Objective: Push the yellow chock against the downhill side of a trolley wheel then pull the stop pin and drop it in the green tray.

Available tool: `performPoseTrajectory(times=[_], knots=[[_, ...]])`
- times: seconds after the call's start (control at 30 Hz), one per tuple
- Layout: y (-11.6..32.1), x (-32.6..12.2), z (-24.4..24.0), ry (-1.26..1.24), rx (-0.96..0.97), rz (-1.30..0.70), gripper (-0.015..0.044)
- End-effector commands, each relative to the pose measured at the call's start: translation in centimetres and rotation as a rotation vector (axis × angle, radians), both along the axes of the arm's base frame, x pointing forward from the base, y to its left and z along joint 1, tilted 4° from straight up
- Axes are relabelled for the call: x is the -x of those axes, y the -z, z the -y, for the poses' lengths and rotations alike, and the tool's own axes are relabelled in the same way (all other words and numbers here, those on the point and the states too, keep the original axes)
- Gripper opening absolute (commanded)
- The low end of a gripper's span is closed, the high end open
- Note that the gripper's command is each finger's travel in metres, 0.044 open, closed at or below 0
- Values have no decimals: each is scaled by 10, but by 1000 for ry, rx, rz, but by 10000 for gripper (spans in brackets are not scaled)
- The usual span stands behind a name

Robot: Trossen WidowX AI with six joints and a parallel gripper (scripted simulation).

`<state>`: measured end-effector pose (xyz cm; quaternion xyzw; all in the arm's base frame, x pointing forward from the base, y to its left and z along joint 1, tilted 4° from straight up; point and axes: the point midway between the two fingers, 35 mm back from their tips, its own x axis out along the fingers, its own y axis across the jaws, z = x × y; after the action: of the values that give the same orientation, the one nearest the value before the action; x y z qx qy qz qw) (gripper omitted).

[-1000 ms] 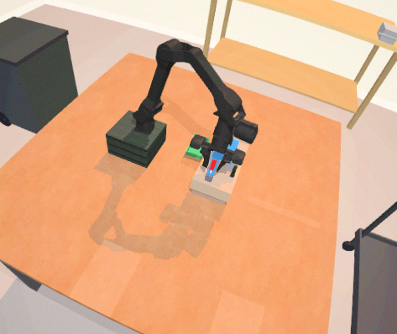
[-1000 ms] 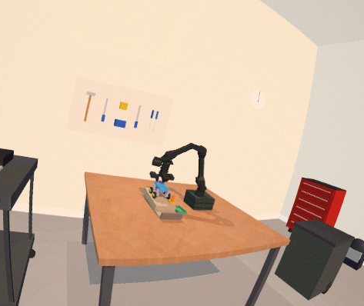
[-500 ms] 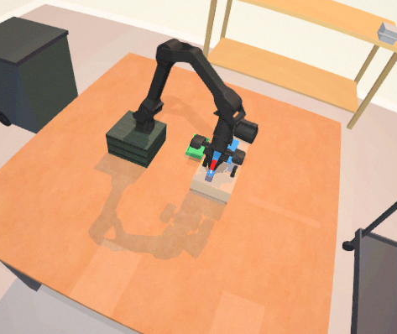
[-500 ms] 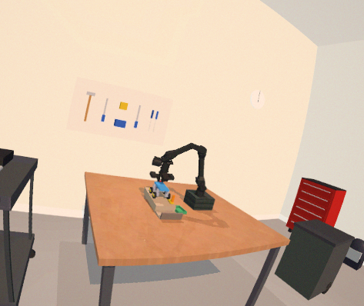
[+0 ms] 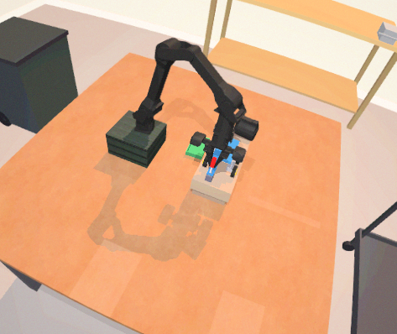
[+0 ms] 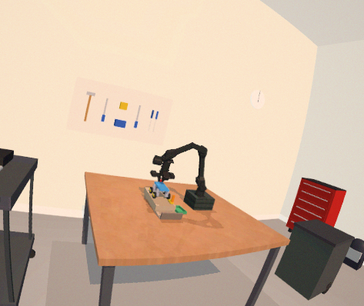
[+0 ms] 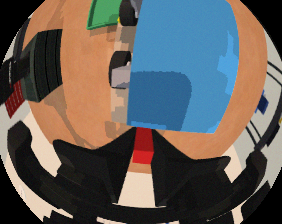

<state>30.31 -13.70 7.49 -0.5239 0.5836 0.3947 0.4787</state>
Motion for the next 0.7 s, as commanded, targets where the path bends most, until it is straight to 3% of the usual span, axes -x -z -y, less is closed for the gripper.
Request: performPoseTrajectory(times=[0.0,0.67], knots=[[-5,0,0,1,5,3,0],[-21,0,-3,1,4,3,0]])
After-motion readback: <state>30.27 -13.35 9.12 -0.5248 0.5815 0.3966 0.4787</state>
